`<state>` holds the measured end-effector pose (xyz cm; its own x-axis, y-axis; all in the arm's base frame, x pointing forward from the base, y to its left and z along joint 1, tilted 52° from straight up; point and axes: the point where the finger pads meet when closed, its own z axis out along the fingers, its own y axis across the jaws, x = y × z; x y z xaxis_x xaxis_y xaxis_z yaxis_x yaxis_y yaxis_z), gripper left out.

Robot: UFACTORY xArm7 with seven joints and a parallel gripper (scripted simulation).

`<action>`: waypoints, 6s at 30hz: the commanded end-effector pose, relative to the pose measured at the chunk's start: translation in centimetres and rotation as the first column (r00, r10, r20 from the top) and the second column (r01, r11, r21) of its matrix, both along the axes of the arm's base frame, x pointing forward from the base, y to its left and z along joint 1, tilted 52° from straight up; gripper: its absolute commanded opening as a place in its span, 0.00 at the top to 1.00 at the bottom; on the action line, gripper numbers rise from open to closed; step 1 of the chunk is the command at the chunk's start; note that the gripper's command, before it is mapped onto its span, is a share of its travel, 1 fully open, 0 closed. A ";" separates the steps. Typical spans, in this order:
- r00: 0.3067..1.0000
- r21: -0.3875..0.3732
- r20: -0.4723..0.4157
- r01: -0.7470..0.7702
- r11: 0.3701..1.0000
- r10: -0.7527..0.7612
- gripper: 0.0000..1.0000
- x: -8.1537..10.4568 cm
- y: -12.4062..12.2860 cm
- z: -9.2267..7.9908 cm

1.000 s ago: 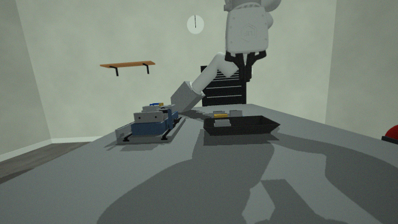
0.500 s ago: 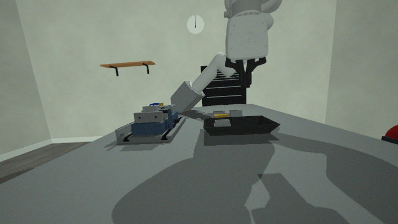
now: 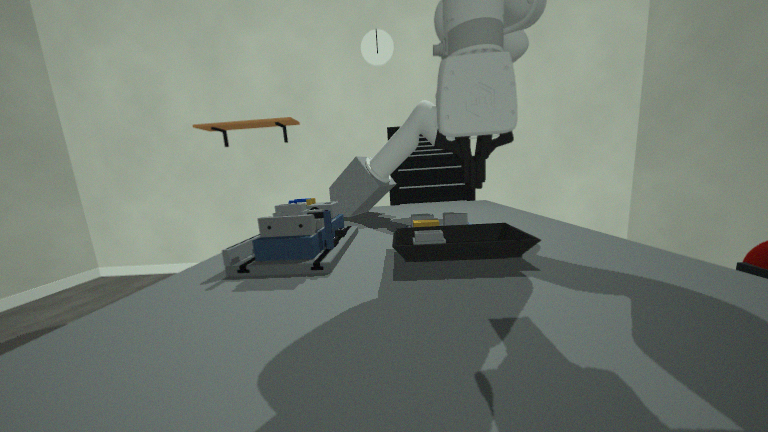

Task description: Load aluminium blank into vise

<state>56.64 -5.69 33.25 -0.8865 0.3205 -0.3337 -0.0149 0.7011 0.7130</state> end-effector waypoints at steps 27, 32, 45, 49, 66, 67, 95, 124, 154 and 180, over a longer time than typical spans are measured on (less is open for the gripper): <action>1.000 -0.001 0.004 0.005 1.000 -0.005 1.00 1.0 1.0 -1.1; 1.000 -0.001 0.004 0.005 1.000 -0.005 1.00 1.0 1.0 -1.1; 1.000 -0.001 0.004 0.005 1.000 -0.005 1.00 1.0 1.0 -1.1; 1.000 -0.001 0.004 0.005 1.000 -0.005 1.00 1.0 1.0 -1.1; 1.000 -0.001 0.004 0.005 1.000 -0.005 1.00 0.9 0.9 -0.9; 1.000 -0.001 0.004 0.005 1.000 -0.005 1.00 0.9 0.8 -0.9; 1.000 -0.001 0.004 0.005 1.000 -0.005 1.00 -1.8 -2.7 2.6; 1.000 -0.016 -0.008 0.013 1.000 -0.013 1.00 0.0 -12.4 -5.3; 1.000 -0.002 0.004 0.005 1.000 -0.005 1.00 -2.5 -25.0 -20.0; 1.000 -0.002 0.004 0.005 1.000 -0.005 1.00 -2.5 -25.0 -20.0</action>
